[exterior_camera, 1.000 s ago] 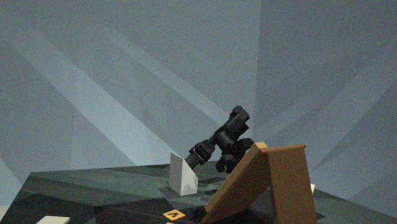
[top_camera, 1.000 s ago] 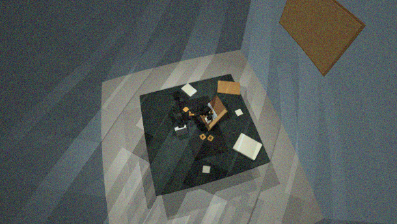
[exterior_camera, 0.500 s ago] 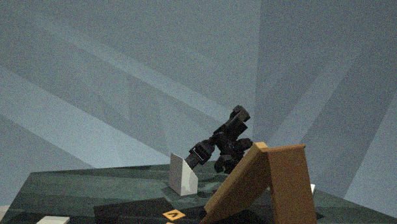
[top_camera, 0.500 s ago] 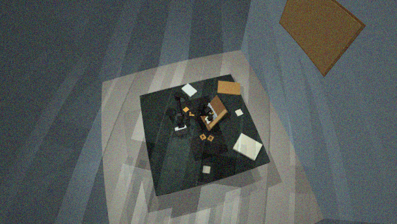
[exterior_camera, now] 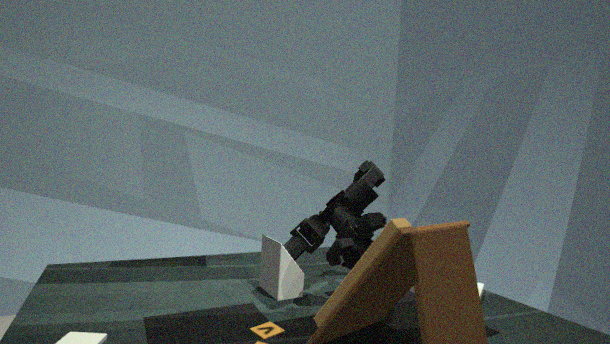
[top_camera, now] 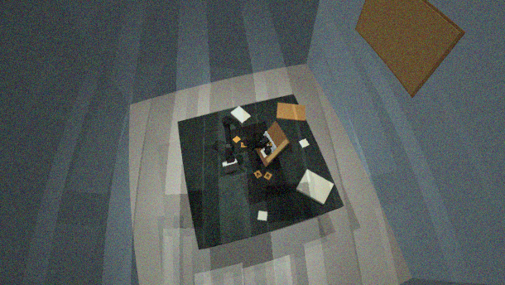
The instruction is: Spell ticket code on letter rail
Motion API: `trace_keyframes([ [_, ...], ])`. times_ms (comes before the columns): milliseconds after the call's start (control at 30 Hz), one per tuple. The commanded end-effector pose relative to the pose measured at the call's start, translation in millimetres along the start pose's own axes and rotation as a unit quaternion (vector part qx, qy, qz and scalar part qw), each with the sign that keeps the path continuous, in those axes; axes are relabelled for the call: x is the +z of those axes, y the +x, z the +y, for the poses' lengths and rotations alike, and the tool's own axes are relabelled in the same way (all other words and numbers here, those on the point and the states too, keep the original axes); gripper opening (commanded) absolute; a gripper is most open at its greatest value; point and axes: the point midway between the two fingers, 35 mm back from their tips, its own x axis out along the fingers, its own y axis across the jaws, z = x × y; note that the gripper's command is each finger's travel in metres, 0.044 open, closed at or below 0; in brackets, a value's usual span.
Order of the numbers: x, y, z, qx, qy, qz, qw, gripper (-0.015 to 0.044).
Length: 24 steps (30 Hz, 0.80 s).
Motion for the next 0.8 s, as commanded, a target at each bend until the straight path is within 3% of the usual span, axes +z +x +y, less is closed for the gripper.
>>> trace_keyframes([
  [0, 0, 0, -2, 0.001, -0.003, 0.000, 1.000, 0.0000],
  [767, 0, 0, -14, 0.001, -0.004, 0.000, 1.000, 0.0000],
])
